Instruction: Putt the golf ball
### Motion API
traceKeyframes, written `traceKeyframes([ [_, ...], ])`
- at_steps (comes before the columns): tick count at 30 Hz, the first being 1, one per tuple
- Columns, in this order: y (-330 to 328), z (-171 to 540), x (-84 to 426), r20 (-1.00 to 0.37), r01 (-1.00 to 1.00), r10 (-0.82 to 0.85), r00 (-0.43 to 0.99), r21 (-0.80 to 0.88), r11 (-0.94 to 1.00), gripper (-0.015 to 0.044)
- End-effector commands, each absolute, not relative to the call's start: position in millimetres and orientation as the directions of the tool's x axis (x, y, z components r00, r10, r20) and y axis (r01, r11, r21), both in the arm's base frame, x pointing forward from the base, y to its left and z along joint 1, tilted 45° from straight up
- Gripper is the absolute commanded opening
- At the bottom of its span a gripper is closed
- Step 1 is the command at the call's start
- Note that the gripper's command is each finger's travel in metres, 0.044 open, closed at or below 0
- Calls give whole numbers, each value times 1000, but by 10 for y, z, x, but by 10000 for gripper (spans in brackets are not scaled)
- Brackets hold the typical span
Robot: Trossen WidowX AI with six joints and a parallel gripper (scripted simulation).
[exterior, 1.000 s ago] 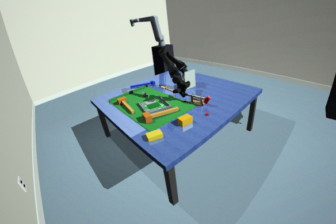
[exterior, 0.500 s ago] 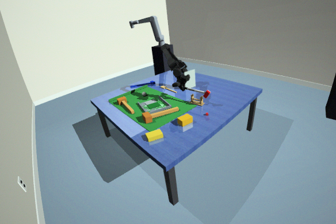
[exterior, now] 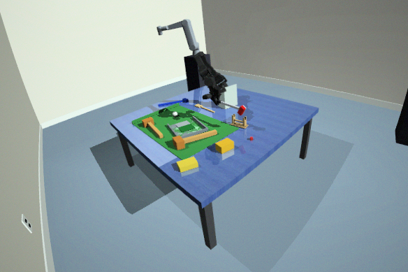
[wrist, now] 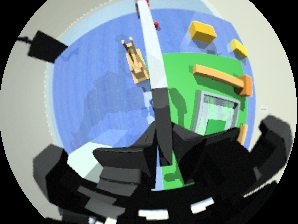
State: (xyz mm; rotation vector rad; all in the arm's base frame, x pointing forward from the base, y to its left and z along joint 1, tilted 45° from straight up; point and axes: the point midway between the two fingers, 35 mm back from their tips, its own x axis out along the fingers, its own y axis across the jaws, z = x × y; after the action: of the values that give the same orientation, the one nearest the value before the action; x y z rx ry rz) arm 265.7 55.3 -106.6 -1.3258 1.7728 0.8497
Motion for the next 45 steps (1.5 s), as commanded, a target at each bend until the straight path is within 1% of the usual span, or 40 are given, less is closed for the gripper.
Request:
traceKeyframes([
  [1,433,-872,2741,-869,-946,-469,-160,-1,324,0],
  [12,-8,-357,2837,-865,-796,-484,-133,-198,572,0],
  [24,-563,205,2773,-844,-525,-523,-114,-396,753,0],
  [35,-1061,718,2532,-803,-212,-584,-119,-554,805,0],
  [45,-1442,1149,2174,-754,92,-640,-147,-655,750,0],
])
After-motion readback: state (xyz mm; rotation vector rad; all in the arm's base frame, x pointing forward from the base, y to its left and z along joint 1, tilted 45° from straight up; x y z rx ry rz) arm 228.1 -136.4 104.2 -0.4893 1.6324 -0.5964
